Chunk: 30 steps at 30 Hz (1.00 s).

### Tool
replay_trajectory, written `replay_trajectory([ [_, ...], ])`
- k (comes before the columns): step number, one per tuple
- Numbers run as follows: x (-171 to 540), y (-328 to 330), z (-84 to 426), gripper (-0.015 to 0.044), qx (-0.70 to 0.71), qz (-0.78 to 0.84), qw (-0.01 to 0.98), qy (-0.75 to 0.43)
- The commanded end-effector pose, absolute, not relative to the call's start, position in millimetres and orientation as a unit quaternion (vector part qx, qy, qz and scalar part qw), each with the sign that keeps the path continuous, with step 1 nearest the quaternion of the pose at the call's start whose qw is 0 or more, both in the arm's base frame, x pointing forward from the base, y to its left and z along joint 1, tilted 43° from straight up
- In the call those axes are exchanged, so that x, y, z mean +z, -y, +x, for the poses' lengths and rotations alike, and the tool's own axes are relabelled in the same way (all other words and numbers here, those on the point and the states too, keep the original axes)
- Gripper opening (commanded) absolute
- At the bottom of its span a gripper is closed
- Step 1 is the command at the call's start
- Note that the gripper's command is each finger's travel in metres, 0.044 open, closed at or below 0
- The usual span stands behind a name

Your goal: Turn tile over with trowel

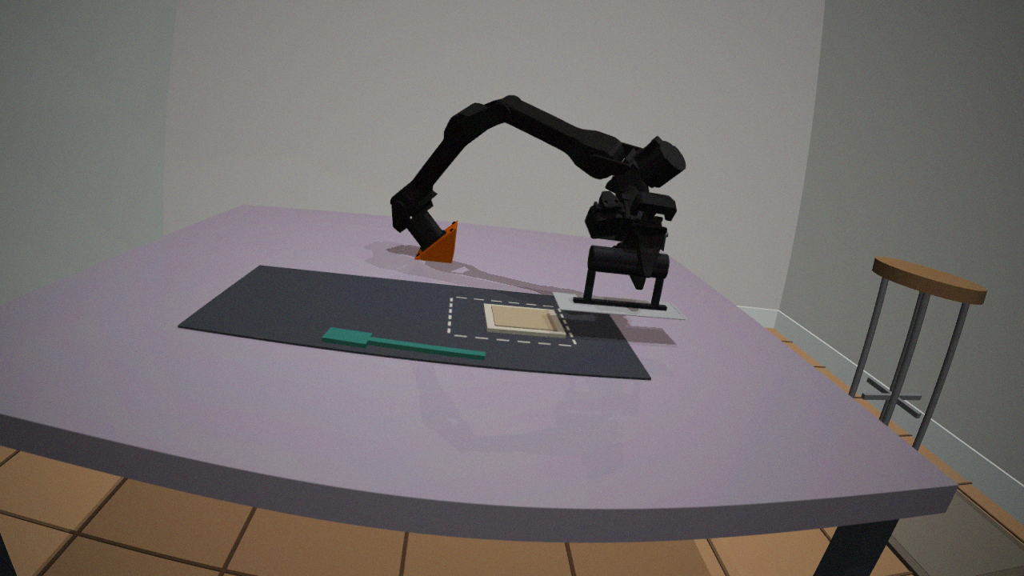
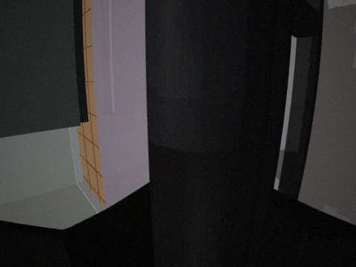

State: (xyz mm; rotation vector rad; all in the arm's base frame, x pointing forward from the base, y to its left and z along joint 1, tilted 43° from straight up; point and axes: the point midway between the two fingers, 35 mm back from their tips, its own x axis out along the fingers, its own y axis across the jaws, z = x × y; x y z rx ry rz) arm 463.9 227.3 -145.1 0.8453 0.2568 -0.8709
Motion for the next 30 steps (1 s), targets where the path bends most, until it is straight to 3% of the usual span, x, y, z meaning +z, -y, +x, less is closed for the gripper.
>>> replay_trajectory([
  [1,-119,-218,476,0.0000,-0.408,0.403,0.809,-0.126],
  [30,-9,-114,500,0.0000,-0.428,0.399,0.790,-0.182],
])
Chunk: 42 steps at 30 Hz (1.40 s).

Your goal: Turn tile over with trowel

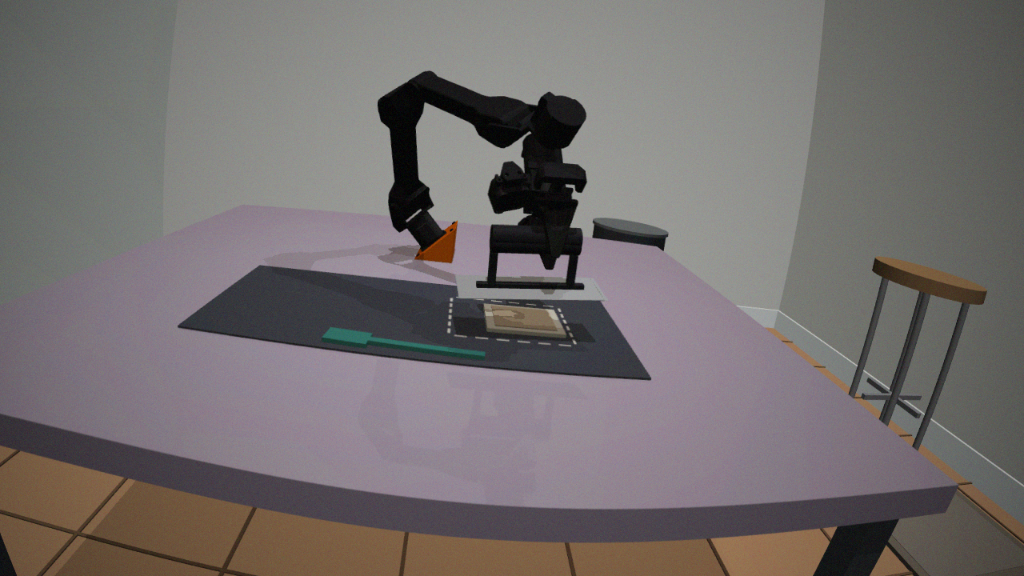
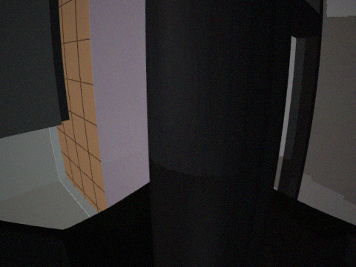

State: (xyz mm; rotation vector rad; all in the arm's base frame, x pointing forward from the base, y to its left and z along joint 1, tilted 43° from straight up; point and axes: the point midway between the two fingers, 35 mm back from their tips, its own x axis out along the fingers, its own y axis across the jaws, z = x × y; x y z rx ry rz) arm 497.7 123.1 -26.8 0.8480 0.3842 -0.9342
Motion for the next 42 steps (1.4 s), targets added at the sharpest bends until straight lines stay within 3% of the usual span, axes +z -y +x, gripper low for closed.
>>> replay_trajectory([
  [1,-5,-110,500,0.0000,-0.428,0.400,0.790,-0.183],
  [42,128,48,441,0.0000,-0.409,0.417,0.789,-0.191],
])
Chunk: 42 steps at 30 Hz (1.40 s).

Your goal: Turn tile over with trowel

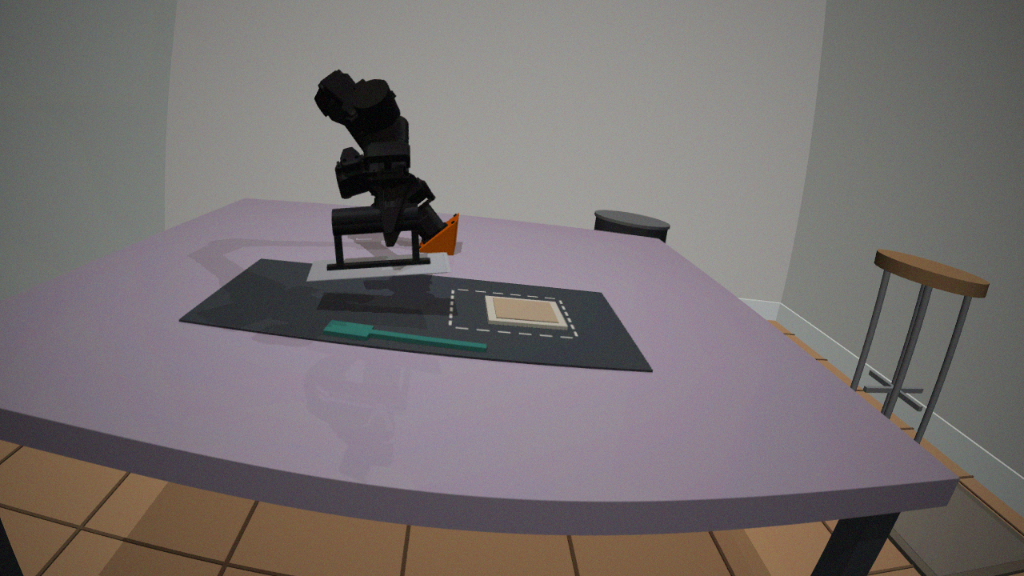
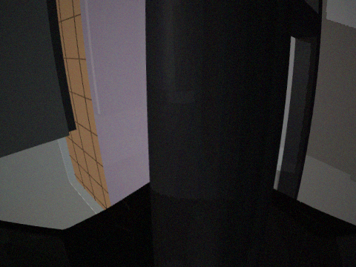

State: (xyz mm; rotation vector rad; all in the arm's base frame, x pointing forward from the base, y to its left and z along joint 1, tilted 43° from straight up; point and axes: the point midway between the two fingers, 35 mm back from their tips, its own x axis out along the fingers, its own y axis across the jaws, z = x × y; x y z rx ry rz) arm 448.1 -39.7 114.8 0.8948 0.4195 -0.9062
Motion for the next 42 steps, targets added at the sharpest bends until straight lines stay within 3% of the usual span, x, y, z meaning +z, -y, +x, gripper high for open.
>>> replay_trajectory([
  [1,130,51,438,0.0000,-0.409,0.417,0.789,-0.191],
  [42,193,140,307,0.0000,-0.375,0.381,0.833,-0.139],
])
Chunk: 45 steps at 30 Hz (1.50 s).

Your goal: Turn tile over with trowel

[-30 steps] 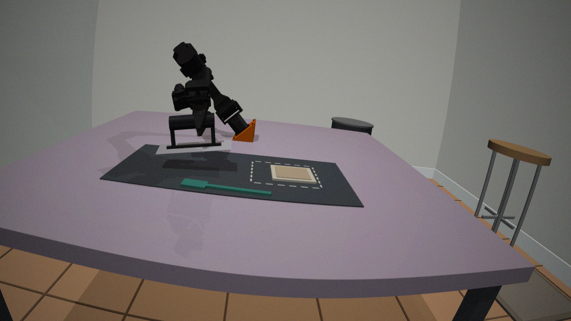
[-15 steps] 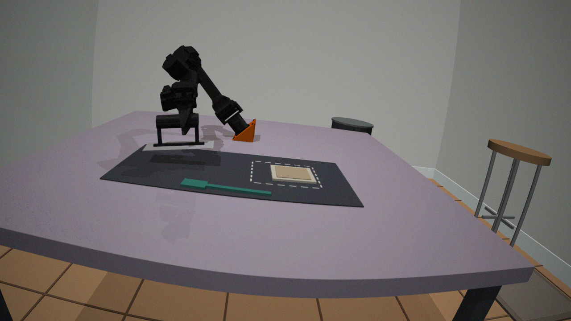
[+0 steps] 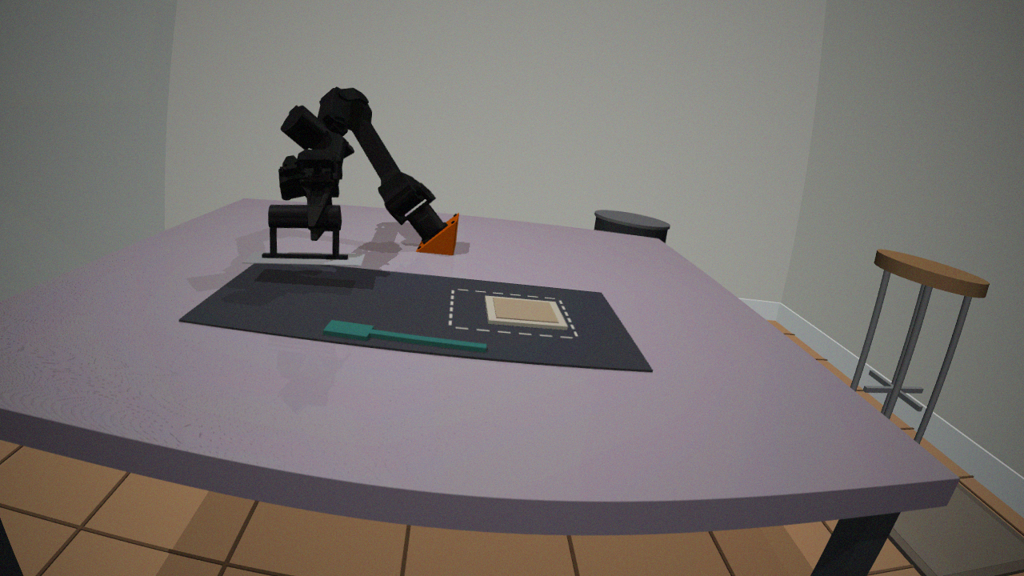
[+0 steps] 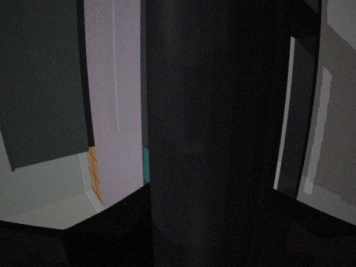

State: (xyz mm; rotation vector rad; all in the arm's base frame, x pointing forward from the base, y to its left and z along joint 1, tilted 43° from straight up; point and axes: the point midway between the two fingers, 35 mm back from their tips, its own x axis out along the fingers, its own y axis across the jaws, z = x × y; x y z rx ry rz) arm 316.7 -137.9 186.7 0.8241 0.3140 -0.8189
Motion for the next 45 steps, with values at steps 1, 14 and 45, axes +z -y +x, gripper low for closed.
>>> replay_trajectory([
  [1,193,141,303,0.0000,-0.375,0.380,0.835,-0.137],
  [14,188,149,299,0.0000,-0.374,0.377,0.837,-0.134],
  [45,167,167,297,0.0300,-0.375,0.376,0.837,-0.136],
])
